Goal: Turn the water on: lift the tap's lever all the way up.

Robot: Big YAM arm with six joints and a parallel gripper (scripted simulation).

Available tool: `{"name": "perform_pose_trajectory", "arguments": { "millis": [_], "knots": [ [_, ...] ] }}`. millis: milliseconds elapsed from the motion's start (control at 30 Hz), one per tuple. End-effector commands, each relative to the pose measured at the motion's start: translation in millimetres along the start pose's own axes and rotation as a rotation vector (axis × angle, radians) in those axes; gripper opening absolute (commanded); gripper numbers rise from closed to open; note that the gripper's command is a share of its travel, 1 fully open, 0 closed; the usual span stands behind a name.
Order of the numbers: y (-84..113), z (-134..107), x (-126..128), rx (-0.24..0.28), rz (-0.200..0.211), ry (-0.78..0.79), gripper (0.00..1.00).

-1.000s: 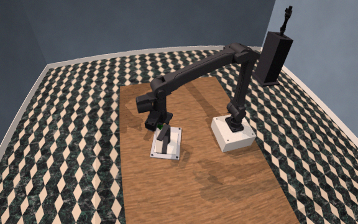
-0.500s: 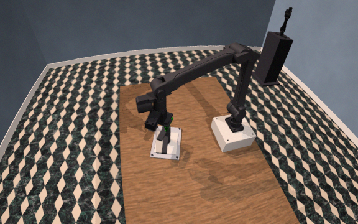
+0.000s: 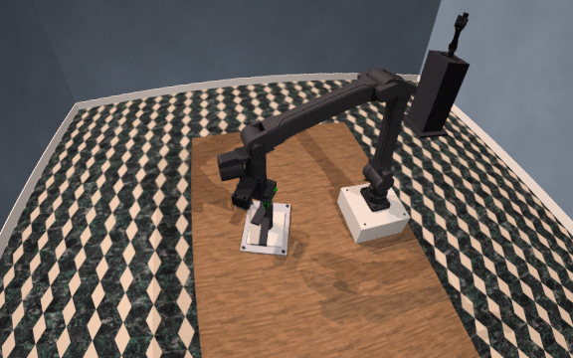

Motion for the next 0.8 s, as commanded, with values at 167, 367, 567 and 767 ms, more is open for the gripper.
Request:
{"name": "perform_pose_trajectory", "arguments": {
  "millis": [167,367,567,767],
  "knots": [
    [0.8,1.3,-11.9,-0.005,-0.008,-0.016,0.64],
    [0.1,1.2,-11.7,-0.005,-0.007,-0.016,0.64],
    [-3.8,0.3,-10.7,-0.003,-0.005,-0.015,0.64],
    [-12.1,-1.3,-8.7,0.002,0.0,-0.015,0.64]
  ]
}}
Point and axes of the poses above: the point where the finger pads meet when closed, its own y axis back along the fingers, its own x axis across the jaws, z = x × y, the point moved 9 cm from there along y, back along the fingers, and after that the axes turned 4 degrees about -y, right-handed, at the moved point
